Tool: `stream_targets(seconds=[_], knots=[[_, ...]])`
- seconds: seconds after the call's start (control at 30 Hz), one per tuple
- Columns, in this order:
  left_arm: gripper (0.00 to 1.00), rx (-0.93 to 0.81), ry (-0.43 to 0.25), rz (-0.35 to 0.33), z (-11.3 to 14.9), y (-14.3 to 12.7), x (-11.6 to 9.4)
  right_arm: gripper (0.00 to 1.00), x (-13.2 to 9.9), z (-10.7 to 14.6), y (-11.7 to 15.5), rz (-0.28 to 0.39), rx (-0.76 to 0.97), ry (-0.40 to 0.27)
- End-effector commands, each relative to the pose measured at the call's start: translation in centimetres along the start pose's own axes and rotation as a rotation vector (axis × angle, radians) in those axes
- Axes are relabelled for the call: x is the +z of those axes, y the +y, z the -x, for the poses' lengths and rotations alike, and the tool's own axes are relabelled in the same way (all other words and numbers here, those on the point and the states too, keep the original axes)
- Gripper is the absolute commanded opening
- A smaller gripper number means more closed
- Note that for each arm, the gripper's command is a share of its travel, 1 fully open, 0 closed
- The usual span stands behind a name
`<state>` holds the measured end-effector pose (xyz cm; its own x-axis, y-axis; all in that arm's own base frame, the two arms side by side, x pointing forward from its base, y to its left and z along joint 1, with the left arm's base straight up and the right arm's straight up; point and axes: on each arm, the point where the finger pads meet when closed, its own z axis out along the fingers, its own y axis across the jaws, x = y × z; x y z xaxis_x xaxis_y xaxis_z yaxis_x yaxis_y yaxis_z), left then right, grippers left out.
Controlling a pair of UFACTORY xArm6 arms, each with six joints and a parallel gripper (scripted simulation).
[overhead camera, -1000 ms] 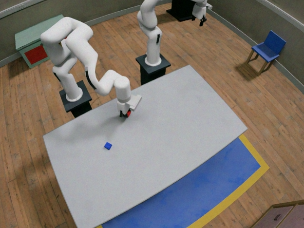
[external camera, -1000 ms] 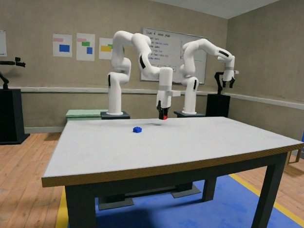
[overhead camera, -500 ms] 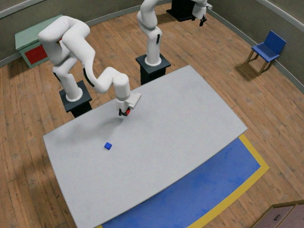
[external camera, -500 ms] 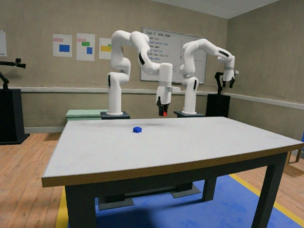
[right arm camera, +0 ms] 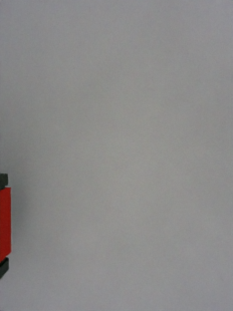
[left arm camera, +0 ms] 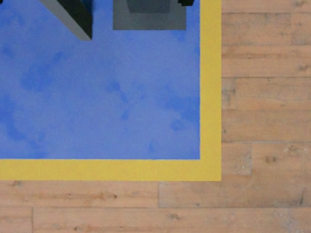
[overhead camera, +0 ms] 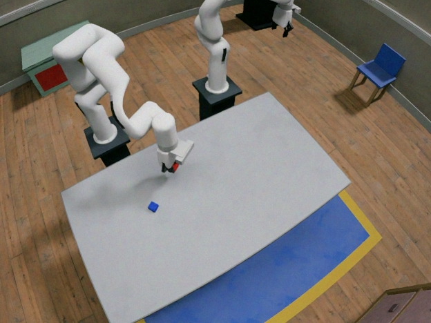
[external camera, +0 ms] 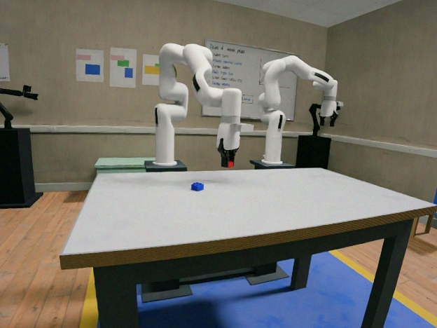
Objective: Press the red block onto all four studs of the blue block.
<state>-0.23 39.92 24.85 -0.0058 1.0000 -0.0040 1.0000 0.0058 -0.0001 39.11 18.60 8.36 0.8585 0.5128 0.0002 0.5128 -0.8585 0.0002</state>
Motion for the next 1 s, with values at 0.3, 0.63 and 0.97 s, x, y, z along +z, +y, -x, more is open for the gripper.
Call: stream_targets(seconds=[0.3,0.63,0.97], knots=[[1.00,0.000,0.004,0.000,-0.1,0.0,-0.1,0.00,-0.6,0.1,4.8,0.000,0.000,0.003],[1.00,0.000,0.004,0.000,-0.1,0.0,-0.1,0.00,-0.8,0.2,7.6,0.000,0.000,0.003],[1.00,0.000,0.004,0.000,-0.1,0.0,-0.1,0.00,-1.0,0.3,9.6,0.000,0.000,0.002]])
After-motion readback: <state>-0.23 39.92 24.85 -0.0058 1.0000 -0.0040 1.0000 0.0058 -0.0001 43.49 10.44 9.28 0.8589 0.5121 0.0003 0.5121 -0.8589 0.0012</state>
